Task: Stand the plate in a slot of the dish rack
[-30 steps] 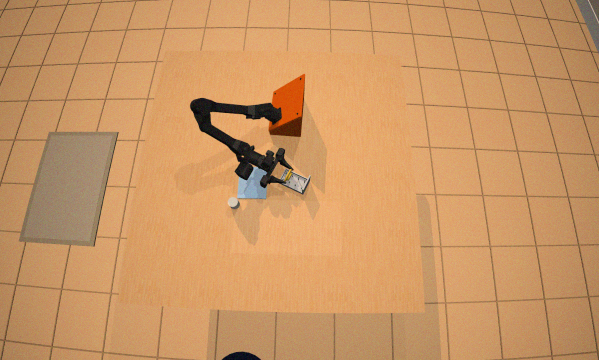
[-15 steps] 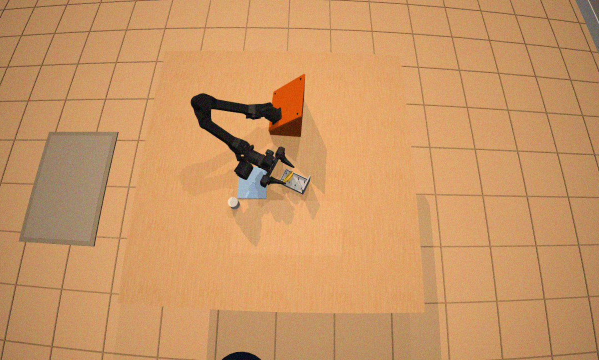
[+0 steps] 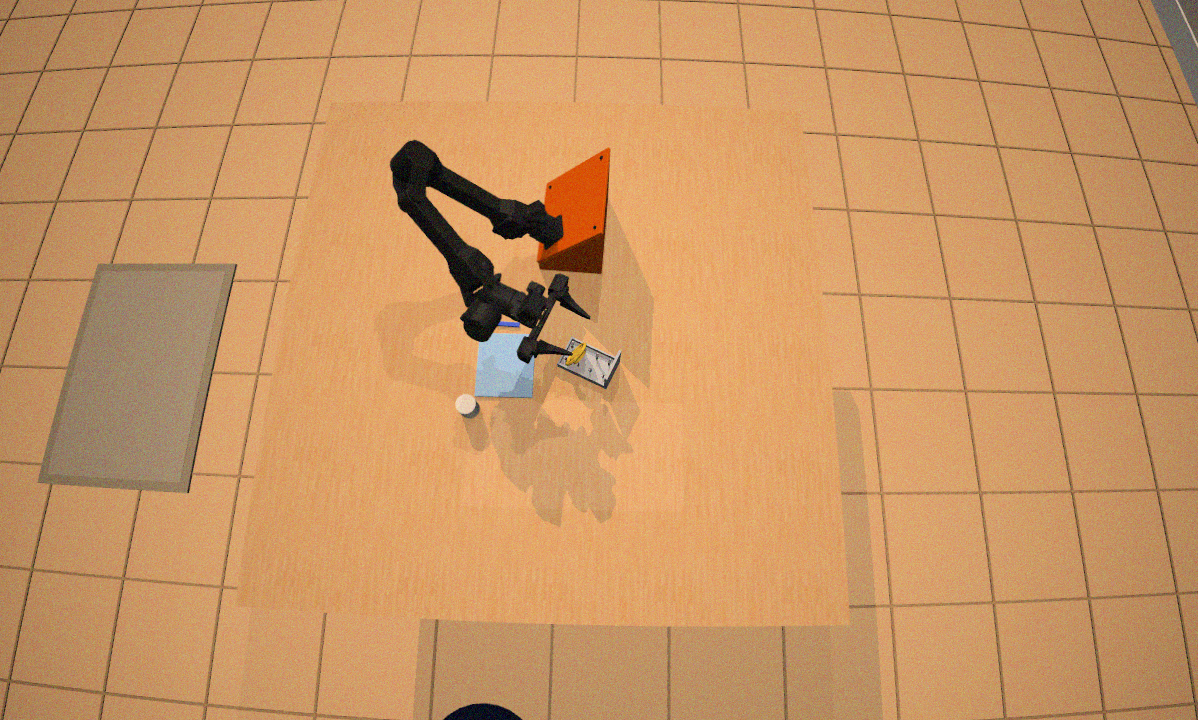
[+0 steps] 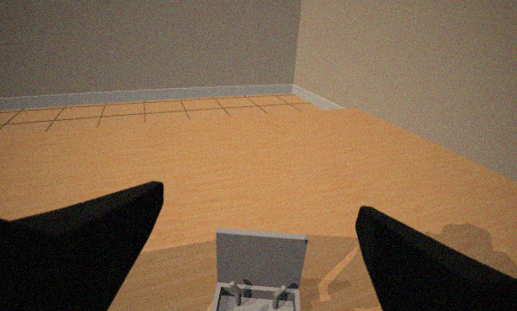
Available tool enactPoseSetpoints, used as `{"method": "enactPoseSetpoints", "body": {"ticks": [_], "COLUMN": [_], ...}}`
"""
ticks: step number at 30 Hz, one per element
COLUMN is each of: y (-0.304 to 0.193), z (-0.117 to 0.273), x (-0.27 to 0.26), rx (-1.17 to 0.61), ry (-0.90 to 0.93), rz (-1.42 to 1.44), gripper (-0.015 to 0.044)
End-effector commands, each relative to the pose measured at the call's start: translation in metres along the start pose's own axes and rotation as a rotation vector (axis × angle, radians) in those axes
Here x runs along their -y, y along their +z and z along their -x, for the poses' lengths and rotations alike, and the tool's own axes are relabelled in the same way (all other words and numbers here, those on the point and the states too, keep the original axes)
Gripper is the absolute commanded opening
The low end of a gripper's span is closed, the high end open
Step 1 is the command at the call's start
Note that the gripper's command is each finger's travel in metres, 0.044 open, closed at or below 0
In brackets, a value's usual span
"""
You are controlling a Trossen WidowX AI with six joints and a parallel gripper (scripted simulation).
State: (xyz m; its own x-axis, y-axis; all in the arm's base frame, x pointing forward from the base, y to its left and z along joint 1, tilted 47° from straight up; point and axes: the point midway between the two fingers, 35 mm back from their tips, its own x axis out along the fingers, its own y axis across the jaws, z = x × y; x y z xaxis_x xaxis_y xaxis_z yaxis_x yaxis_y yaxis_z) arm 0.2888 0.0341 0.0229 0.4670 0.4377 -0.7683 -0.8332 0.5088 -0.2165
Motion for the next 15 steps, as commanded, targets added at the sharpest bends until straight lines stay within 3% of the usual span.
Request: {"method": "enactPoseSetpoints", "body": {"ticks": [1, 15], "y": [0.004, 0.006], "z": [-0.001, 0.003], "x": [0.000, -0.018], "rx": [-0.065, -0.409], "ry": [0.018, 0.053], "rz": [-0.078, -0.382], "gripper": [0.0400, 0.0400]}}
